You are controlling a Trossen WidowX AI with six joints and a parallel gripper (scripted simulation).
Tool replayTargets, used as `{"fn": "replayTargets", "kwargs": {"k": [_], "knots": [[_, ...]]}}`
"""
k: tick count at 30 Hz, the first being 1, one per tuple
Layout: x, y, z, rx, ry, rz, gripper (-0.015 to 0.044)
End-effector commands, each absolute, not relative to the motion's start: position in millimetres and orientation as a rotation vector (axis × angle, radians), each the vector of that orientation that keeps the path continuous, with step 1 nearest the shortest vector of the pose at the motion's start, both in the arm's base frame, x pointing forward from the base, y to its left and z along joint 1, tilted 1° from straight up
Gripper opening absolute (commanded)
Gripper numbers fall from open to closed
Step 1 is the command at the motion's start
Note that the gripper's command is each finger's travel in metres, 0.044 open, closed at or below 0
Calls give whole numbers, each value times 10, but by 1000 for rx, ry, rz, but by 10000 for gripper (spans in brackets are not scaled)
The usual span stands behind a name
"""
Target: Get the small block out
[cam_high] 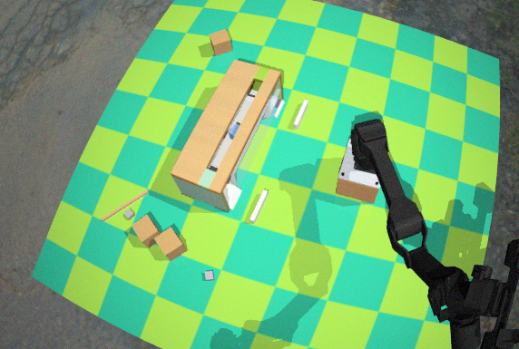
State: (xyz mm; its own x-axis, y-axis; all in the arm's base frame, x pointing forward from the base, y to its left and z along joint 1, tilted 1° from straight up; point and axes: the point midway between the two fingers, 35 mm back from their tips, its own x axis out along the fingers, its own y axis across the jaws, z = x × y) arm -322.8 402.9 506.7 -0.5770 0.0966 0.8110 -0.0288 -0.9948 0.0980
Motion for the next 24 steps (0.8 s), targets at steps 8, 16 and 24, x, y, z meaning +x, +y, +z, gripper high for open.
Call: {"fn": "replayTargets", "kwargs": {"k": [8, 16, 24], "knots": [[-2944, 3305, 5728, 1714, 226, 2794, 400], [-2450, 2357, 6350, 2089, 388, 2892, 400], [-1681, 1277, 6773, 2513, 596, 3032, 400]]}}
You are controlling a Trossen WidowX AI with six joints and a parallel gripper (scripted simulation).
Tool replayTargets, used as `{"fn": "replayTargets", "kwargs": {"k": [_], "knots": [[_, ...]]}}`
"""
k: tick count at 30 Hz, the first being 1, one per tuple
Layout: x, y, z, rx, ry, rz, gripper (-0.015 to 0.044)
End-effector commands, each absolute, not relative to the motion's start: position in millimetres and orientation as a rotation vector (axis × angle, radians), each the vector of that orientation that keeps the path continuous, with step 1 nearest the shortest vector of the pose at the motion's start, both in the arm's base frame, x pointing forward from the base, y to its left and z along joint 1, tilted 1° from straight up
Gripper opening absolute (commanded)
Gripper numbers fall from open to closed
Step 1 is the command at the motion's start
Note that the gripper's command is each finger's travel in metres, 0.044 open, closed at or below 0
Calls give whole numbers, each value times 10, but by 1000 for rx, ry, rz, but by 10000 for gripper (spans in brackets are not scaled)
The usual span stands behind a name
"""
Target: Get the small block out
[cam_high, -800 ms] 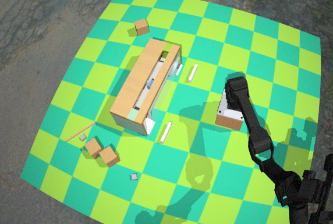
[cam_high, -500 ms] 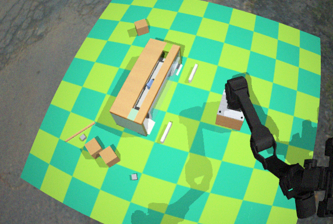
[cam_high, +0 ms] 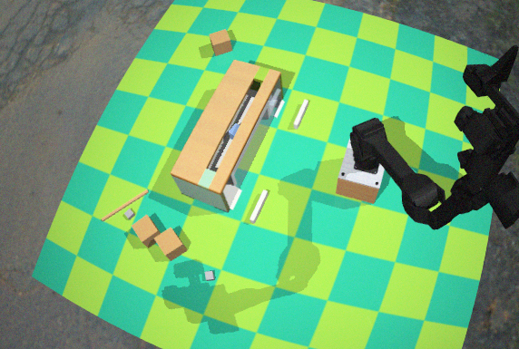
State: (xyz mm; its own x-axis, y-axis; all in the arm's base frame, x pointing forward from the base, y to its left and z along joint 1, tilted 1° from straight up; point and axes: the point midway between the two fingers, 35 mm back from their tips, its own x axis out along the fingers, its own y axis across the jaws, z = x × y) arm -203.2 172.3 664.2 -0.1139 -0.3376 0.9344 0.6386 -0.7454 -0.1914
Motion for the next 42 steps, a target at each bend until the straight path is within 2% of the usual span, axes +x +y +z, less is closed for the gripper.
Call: {"fn": "replayTargets", "kwargs": {"k": [1, 10, 19, 30, 42], "knots": [[-1573, 1149, 6802, -1429, -347, -1701, 400], [-473, 66, 6829, -1155, -329, -1268, 400], [710, -790, 6391, -782, -205, -920, 400], [2025, -1407, 5312, -228, 52, -615, 400], [3117, -1365, 3595, 521, 477, -442, 400]]}}
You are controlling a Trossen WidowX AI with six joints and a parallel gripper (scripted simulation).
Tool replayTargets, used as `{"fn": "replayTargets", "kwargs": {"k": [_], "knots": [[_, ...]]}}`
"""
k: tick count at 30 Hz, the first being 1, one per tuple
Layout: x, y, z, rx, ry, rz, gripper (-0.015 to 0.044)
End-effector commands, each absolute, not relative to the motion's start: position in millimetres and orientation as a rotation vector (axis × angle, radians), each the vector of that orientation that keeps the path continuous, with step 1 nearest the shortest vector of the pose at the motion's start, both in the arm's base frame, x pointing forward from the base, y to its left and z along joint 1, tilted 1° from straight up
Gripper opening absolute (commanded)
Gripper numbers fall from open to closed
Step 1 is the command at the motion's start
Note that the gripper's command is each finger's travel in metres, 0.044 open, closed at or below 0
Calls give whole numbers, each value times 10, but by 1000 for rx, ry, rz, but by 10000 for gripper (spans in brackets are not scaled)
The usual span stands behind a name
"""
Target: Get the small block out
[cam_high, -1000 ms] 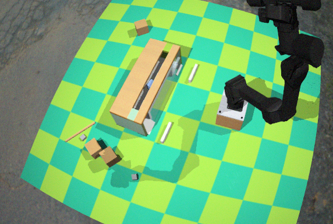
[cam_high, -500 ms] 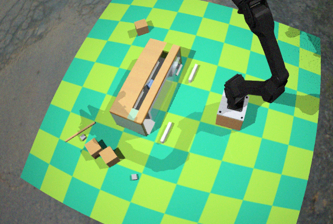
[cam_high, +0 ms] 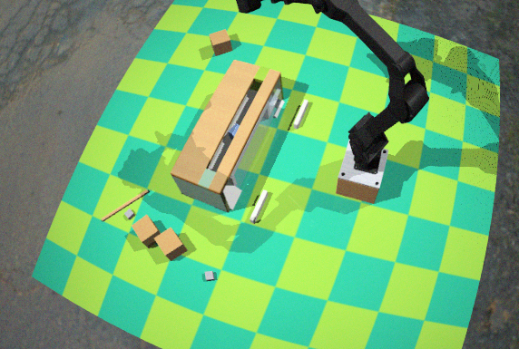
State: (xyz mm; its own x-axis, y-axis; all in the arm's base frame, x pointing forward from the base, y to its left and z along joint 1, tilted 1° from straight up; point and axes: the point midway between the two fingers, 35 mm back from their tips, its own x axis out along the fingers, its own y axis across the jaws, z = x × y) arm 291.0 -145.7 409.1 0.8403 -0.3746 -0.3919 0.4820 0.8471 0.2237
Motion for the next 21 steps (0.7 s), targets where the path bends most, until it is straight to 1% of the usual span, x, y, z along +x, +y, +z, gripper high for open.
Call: {"fn": "replayTargets", "kwargs": {"k": [1, 8, 12, 16, 19, 21], "knots": [[3169, -1332, 3439, 584, 520, -444, 400], [3345, -984, 2350, 1025, 851, -539, 400], [3283, -719, 1773, 1255, 1053, -676, 400], [3111, -433, 1268, 1450, 1249, -884, 400], [2978, -276, 1030, 1537, 1348, -1030, 400], [2968, -266, 1014, 1542, 1354, -1040, 400]]}}
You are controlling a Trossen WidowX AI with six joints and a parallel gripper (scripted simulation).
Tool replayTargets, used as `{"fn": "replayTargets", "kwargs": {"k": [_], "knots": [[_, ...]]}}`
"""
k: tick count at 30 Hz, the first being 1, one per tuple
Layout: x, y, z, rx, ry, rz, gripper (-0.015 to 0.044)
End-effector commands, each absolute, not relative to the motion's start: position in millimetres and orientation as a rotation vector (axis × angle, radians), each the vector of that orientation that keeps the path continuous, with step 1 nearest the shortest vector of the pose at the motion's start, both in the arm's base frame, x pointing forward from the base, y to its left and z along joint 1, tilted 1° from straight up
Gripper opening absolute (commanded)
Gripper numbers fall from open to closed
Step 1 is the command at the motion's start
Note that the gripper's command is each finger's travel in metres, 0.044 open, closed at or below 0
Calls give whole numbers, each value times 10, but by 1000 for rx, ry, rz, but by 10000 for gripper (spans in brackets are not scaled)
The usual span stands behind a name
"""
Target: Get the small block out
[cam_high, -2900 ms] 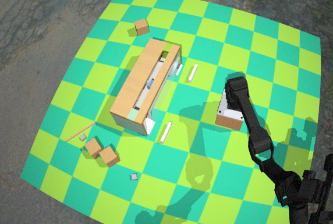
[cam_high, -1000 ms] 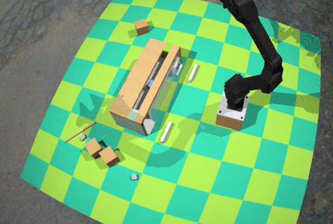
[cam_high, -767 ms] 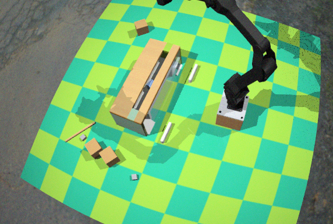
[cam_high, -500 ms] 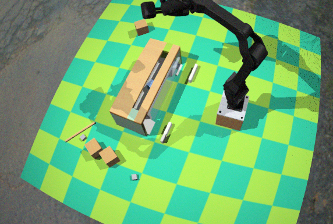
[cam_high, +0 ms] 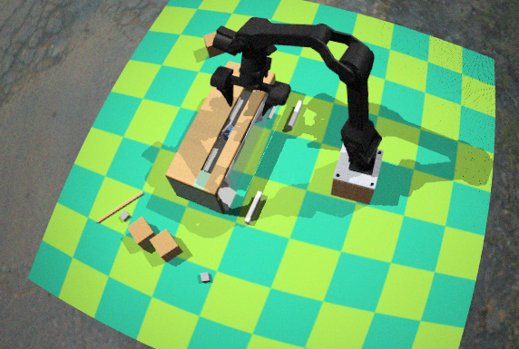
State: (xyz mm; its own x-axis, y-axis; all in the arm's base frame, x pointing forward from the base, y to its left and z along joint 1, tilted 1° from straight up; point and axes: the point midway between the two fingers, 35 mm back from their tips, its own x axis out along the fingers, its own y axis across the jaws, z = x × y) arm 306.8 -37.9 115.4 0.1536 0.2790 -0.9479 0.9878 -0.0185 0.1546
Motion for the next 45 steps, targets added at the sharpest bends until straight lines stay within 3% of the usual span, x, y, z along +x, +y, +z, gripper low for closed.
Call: {"fn": "replayTargets", "kwargs": {"k": [1, 45], "knots": [[2968, -266, 1014, 1542, 1354, -1040, 400], [3005, -375, 423, 1541, 1354, -1041, 400]]}}
